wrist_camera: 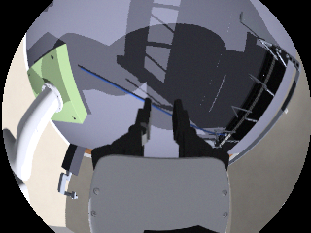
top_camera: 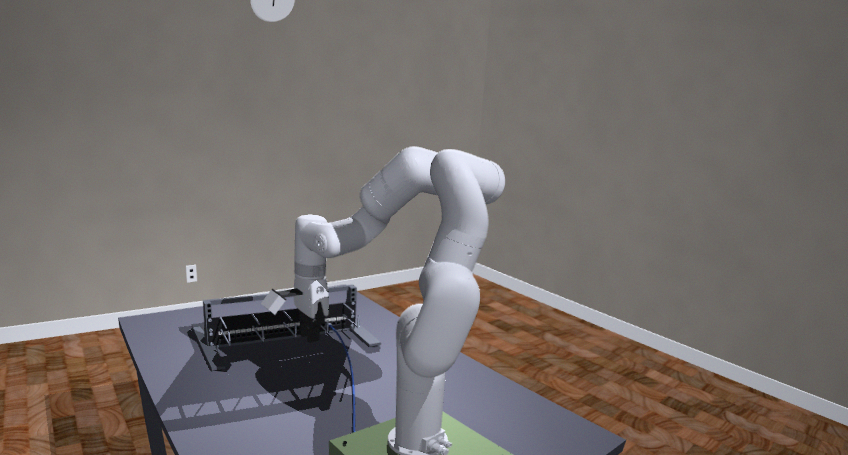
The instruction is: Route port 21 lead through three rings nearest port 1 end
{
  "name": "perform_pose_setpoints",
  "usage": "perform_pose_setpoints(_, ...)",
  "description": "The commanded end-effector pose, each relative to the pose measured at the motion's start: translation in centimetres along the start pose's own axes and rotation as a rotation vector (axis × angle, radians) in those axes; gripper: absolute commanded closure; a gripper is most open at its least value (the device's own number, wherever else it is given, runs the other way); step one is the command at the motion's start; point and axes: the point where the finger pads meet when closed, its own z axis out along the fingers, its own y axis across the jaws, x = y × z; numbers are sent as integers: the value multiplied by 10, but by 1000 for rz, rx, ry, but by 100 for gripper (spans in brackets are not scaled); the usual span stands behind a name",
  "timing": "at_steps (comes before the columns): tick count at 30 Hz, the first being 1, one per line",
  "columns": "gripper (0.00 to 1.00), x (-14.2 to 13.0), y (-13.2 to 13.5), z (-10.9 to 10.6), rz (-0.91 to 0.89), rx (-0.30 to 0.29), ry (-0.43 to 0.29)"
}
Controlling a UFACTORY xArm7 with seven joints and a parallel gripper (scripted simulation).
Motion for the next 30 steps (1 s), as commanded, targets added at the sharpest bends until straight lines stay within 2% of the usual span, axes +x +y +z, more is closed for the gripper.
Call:
perform_pose_setpoints(1,100,0,1,-1,0,-3,1)
perform_pose_setpoints(26,100,0,1,-1,-1,-3,1)
perform_pose_setpoints(30,100,-9,-9,-1,-101,7,7)
